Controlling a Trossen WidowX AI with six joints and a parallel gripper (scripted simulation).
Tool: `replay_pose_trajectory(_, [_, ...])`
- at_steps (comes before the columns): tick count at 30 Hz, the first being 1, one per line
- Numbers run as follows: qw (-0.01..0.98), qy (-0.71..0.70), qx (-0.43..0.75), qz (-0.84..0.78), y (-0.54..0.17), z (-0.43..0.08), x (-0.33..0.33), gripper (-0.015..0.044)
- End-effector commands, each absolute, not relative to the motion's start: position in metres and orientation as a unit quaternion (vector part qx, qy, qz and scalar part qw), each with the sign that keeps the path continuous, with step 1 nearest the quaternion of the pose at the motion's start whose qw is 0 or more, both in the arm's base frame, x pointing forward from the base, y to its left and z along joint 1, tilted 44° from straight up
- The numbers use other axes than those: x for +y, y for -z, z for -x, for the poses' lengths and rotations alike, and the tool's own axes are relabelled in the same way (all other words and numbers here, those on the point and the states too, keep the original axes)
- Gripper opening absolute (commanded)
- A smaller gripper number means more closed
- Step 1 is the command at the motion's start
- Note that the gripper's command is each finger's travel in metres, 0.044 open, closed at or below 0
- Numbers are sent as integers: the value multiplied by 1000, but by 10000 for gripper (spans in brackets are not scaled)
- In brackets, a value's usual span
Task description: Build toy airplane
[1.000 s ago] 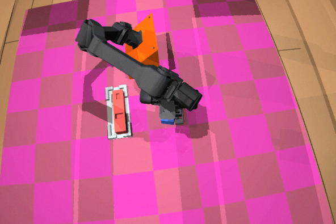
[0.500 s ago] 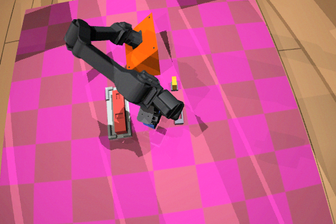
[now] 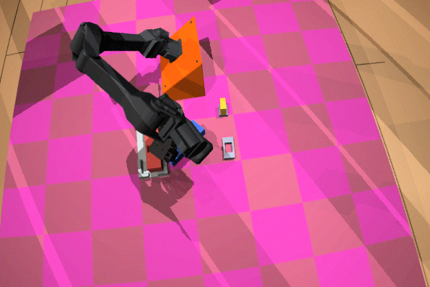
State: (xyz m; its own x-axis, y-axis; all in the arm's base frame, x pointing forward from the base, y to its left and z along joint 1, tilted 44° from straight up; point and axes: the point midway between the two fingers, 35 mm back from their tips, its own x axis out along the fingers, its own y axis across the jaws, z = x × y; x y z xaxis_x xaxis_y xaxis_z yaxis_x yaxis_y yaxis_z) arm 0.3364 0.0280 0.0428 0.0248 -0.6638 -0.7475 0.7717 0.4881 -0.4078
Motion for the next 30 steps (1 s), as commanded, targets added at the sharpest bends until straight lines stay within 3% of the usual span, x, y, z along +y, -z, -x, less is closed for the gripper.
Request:
replay_pose_trajectory(1, [712,525,458,-87,-52,-334,15,0])
replay_pose_trajectory(30, [661,640,281,-274,-93,-303,-62,0])
